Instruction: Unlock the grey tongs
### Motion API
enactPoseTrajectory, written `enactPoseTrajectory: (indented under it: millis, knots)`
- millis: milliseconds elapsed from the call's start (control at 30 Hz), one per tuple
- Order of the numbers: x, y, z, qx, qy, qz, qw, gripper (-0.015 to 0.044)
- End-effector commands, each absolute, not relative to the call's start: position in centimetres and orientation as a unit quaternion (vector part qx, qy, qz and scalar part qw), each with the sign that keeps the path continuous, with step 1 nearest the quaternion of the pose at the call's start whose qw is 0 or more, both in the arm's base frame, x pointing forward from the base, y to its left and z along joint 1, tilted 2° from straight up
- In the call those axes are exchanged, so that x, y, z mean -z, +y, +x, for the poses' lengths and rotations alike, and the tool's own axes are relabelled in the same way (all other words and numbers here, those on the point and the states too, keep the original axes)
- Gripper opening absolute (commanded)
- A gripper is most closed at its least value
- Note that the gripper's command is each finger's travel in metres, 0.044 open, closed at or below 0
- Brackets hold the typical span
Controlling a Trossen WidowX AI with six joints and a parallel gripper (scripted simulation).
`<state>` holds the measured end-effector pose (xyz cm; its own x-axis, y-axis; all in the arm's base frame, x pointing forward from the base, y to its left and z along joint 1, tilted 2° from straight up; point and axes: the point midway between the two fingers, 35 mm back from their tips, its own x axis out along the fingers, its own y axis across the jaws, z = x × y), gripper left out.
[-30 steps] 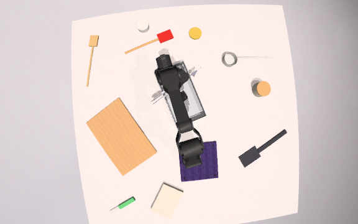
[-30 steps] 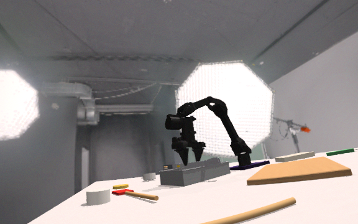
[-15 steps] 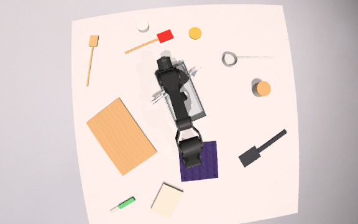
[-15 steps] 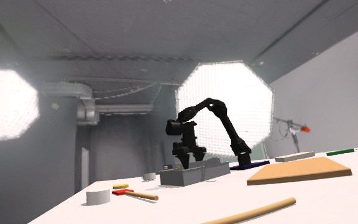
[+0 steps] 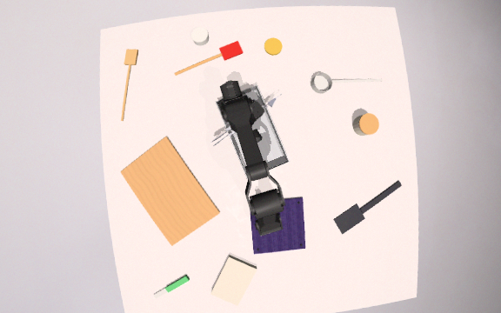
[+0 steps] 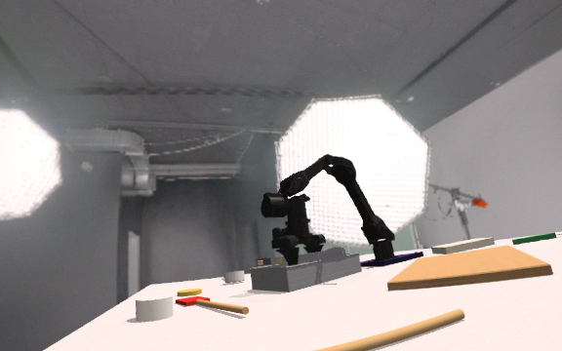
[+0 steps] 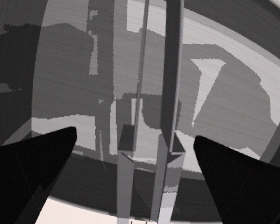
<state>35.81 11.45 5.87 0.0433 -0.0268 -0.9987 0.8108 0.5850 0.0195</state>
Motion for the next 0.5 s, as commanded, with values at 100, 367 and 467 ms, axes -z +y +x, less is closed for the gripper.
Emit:
enactPoseTrajectory:
  millis: [100,367,467]
  knots:
    - [-5.89,11.45,35.82,0.323,0.611,0.321,0.647,0.0309]
    - [-5.89,11.45,35.82,0.323,0.611,0.321,0.647,0.0118]
    - [-5.89,11.45,35.82,0.323,0.611,0.321,0.647,0.0098]
